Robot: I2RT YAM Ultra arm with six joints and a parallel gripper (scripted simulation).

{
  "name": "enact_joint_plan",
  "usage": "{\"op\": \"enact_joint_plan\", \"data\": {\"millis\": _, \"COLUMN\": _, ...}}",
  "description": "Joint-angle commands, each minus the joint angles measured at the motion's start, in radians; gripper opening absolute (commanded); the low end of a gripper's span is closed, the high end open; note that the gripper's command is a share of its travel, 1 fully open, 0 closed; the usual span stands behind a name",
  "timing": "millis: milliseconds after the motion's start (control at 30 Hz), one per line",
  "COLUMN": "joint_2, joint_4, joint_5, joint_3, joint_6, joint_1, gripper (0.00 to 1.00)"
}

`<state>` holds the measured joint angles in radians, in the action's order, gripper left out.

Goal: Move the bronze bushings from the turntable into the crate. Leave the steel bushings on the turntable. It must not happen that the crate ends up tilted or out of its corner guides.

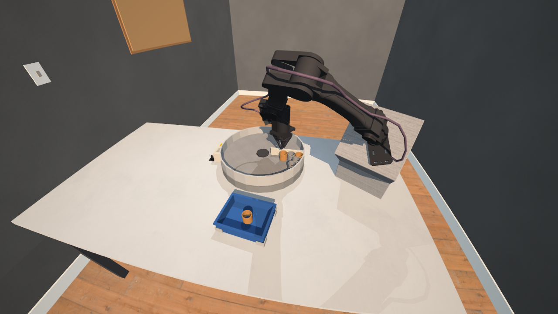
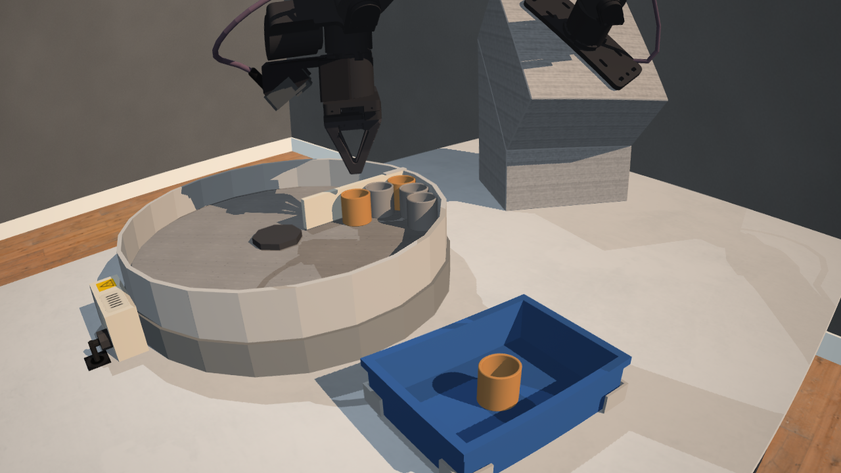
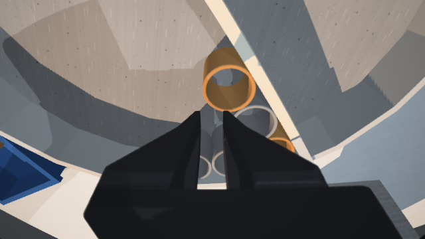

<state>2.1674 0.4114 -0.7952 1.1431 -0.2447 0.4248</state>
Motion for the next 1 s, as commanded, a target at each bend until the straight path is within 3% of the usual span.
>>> {"op": "enact_joint_plan", "data": {"millis": 0, "joint_2": -0.031, "joint_4": 0.017, "joint_5": -0.003, "joint_3": 0.030, "joint_6": -0.005, "joint_1": 0.017, "gripper": 0.15}}
{"op": "enact_joint_plan", "data": {"millis": 967, "joint_2": -0.029, "joint_4": 0.024, "joint_5": -0.002, "joint_3": 0.042, "joint_6": -0.009, "joint_1": 0.007, "gripper": 0.15}}
